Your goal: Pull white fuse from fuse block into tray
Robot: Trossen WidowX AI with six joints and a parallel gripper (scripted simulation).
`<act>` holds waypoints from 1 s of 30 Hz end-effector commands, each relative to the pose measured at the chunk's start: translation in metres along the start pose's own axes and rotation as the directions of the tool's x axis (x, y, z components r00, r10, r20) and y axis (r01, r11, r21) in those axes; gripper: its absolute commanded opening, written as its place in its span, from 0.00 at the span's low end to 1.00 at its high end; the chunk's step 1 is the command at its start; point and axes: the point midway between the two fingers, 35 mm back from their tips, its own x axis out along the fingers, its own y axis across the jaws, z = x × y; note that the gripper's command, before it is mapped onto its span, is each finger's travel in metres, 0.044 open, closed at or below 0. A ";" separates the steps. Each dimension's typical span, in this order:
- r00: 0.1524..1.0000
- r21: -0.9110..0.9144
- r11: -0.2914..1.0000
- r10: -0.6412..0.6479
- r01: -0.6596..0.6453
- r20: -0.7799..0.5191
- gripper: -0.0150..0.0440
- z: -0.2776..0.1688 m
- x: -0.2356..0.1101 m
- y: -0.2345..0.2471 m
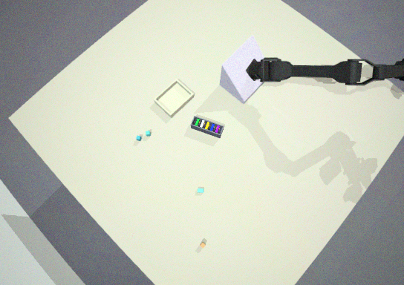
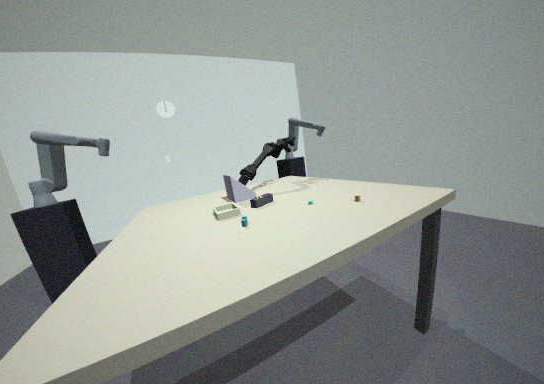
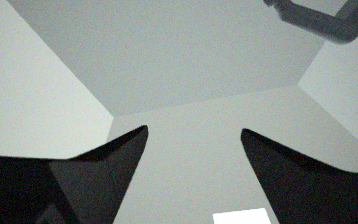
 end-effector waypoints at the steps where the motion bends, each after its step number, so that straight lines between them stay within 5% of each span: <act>1: 1.000 -0.004 1.000 -0.001 0.001 0.000 0.89 0.001 0.000 0.000; 13: 0.996 -0.504 0.859 -0.056 0.087 0.076 0.38 0.067 0.017 0.067; 30: 0.952 -0.940 0.160 -0.008 0.302 0.305 0.38 0.150 0.024 0.237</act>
